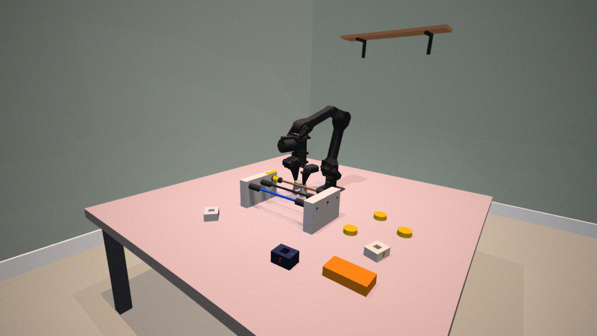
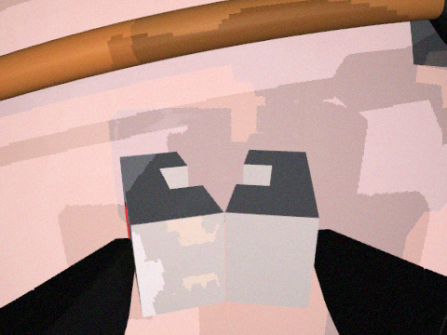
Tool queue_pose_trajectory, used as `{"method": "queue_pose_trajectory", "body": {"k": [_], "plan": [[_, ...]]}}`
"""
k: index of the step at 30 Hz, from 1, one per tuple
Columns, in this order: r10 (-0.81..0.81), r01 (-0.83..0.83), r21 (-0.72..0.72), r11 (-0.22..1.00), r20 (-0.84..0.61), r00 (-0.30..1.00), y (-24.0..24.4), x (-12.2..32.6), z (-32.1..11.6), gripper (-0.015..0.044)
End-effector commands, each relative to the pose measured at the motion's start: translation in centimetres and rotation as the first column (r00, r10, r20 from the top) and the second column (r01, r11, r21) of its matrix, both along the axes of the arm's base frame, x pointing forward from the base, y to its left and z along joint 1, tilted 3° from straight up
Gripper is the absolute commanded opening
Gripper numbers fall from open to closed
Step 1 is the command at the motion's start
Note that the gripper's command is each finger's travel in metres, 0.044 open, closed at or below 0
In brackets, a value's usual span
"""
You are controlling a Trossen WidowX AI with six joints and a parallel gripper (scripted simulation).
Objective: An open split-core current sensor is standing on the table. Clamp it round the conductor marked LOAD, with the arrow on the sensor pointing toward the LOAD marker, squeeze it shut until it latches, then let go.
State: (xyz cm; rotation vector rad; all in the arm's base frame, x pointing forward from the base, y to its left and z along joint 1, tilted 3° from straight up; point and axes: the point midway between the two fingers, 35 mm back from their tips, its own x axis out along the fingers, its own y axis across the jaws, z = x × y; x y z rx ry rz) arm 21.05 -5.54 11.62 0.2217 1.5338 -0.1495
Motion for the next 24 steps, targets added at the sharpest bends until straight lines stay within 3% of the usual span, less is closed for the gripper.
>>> {"method": "queue_pose_trajectory", "body": {"k": [1, 18, 24], "plan": [[0.003, -0.003, -0.005, 1.000, 0.007, 1.000, -0.2, 0.2, 1.9, 0.0000], [0.006, -0.006, -0.008, 1.000, 0.007, 1.000, -0.3, -0.6, 7.7, 0.0000], [0.148, -0.148, -0.018, 0.989, 0.033, 0.988, -0.3, -0.6, 7.8, 0.0000]]}}
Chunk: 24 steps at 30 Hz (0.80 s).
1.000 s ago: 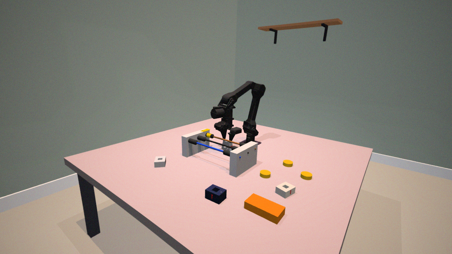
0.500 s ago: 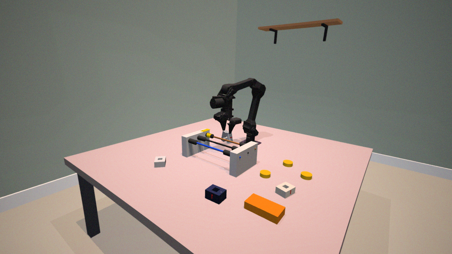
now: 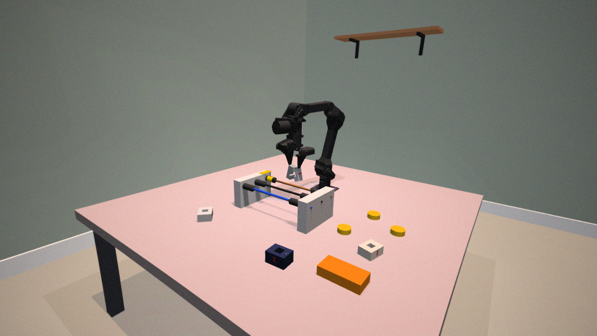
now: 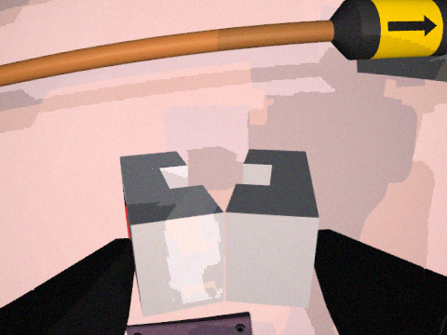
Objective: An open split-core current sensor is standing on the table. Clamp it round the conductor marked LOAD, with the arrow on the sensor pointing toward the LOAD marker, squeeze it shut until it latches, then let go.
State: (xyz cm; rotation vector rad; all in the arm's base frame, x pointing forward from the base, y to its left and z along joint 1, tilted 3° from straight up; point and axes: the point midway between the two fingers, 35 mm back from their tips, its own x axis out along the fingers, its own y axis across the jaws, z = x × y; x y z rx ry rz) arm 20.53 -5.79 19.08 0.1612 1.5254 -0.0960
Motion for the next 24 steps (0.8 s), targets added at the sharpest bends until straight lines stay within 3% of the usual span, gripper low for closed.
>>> {"method": "queue_pose_trajectory", "body": {"k": [1, 12, 24], "plan": [[0.110, -0.110, -0.012, 0.994, 0.026, 0.994, -0.04, -0.03, 0.40, 0.0000], [0.465, -0.460, -0.068, 0.885, 0.079, 0.882, -0.06, -0.03, 0.80, 0.0000], [0.778, -0.761, -0.164, 0.627, 0.092, 0.621, -0.08, -0.04, 1.27, 0.0000]]}}
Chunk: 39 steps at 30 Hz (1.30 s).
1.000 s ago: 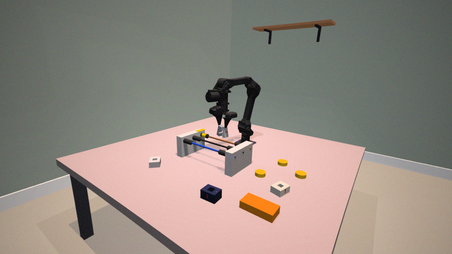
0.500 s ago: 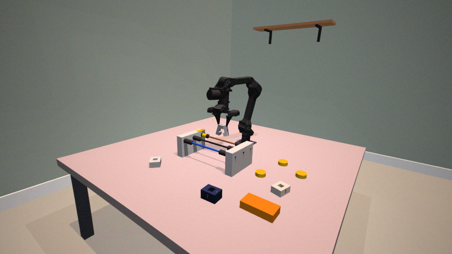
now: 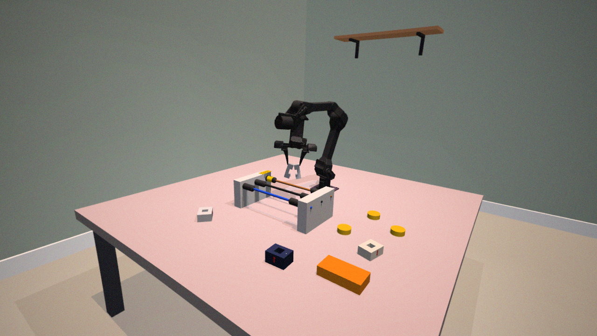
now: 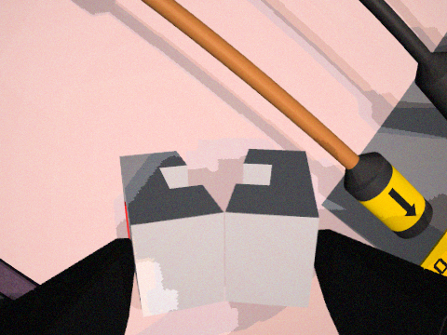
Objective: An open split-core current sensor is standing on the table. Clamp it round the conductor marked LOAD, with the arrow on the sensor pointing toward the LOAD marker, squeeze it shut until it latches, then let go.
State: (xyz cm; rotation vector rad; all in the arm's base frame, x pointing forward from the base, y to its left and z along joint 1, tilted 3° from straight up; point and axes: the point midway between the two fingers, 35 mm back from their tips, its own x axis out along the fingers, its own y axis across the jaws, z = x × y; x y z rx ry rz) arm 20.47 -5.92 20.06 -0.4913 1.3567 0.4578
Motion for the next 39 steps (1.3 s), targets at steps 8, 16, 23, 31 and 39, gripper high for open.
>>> {"method": "queue_pose_trajectory", "body": {"k": [8, 16, 23, 31, 39], "plan": [[0.321, -0.316, -0.075, 0.946, 0.057, 0.945, 0.0, 0.1, 0.5, 0.0000], [0.536, -0.523, -0.147, 0.840, 0.069, 0.842, -0.1, 1.4, 0.4, 0.0000], [0.726, -0.699, -0.228, 0.677, 0.056, 0.685, -0.1, 2.7, 0.4, 0.0000], [0.761, -0.730, -0.245, 0.637, 0.050, 0.647, -0.1, 3.0, 0.2, 0.0000], [0.761, -0.730, -0.245, 0.637, 0.050, 0.647, -0.1, 3.5, -0.9, 0.0000]]}}
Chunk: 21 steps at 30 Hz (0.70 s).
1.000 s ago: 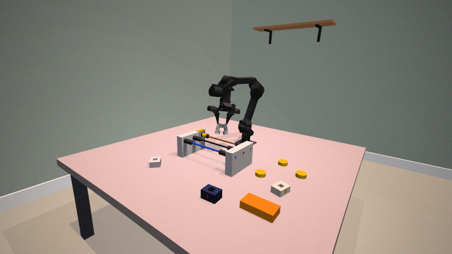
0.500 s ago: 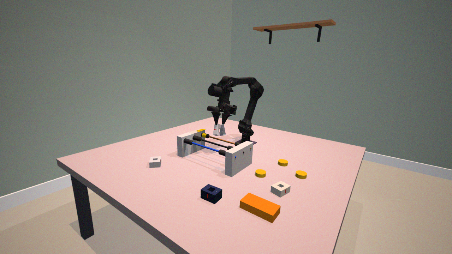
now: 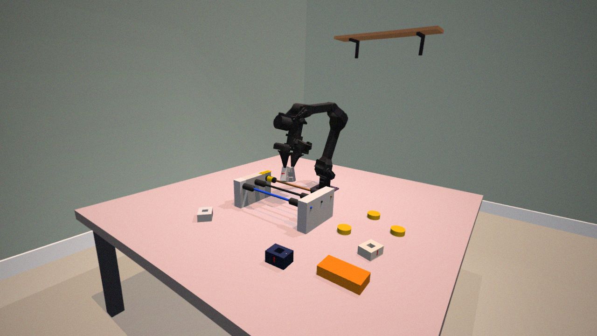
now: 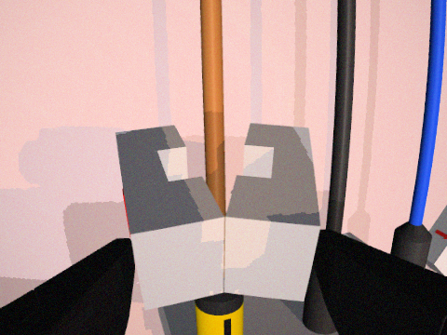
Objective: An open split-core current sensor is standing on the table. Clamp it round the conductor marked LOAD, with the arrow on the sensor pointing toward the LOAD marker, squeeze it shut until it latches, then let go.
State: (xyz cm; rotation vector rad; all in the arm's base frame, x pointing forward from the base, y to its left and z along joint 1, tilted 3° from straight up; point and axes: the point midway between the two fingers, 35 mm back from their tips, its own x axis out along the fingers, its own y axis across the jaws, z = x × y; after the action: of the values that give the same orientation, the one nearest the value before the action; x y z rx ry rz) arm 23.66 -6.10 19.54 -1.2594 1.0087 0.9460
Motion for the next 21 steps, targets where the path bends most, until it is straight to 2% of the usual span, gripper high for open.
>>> {"method": "queue_pose_trajectory", "body": {"k": [1, 21], "plan": [[0.010, -0.010, 0.000, 1.000, 0.005, 1.000, 0.0, 0.3, -0.6, 0.0000], [0.010, -0.010, 0.000, 1.000, 0.006, 1.000, 0.1, 1.2, -3.7, 0.0000]]}}
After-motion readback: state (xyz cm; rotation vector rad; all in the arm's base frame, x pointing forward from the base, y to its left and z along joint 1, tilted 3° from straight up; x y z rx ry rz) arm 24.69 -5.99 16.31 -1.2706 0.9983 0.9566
